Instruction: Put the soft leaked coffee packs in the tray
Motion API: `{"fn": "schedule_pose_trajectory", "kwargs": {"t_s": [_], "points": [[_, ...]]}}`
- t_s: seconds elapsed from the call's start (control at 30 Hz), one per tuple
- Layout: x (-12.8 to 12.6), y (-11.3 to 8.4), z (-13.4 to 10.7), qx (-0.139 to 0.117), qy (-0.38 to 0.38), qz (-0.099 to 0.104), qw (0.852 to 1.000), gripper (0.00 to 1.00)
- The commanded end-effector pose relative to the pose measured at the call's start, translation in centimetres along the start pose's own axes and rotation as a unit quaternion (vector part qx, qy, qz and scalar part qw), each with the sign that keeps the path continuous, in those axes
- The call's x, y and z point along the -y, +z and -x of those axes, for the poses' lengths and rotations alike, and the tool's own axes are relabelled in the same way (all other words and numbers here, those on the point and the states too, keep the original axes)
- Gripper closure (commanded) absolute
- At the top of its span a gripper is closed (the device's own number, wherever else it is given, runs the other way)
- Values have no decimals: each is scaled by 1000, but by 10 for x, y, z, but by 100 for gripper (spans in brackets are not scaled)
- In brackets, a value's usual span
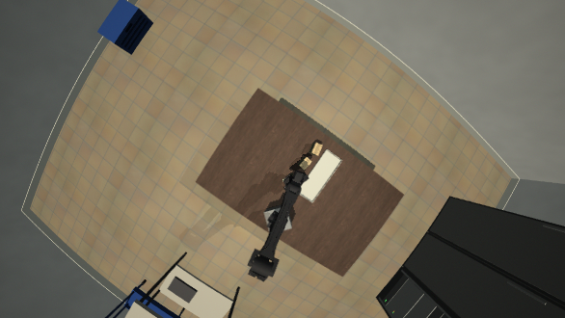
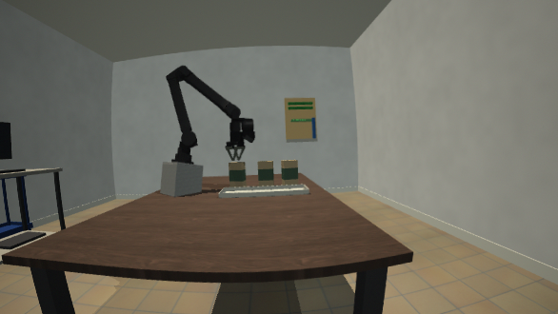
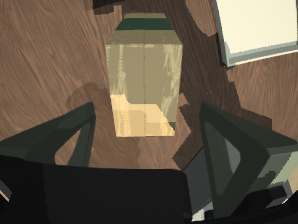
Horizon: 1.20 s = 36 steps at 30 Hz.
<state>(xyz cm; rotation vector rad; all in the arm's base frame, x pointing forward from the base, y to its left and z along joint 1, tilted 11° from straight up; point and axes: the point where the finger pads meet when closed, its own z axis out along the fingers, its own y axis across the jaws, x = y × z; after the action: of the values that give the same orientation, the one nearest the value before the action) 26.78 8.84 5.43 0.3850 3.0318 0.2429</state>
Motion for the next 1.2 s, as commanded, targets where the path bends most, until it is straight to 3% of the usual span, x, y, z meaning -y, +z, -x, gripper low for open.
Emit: {"fn": "schedule_pose_trajectory", "kwargs": {"t_s": [0.0,0.83,1.0,1.17], "points": [[-20,-13,26,28,-3,15,999,23],[-20,-10,26,28,-4,15,1000,23],[-7,13,5,6,-1,3,1000,23],[-7,25,5,6,-1,3,1000,23]]}}
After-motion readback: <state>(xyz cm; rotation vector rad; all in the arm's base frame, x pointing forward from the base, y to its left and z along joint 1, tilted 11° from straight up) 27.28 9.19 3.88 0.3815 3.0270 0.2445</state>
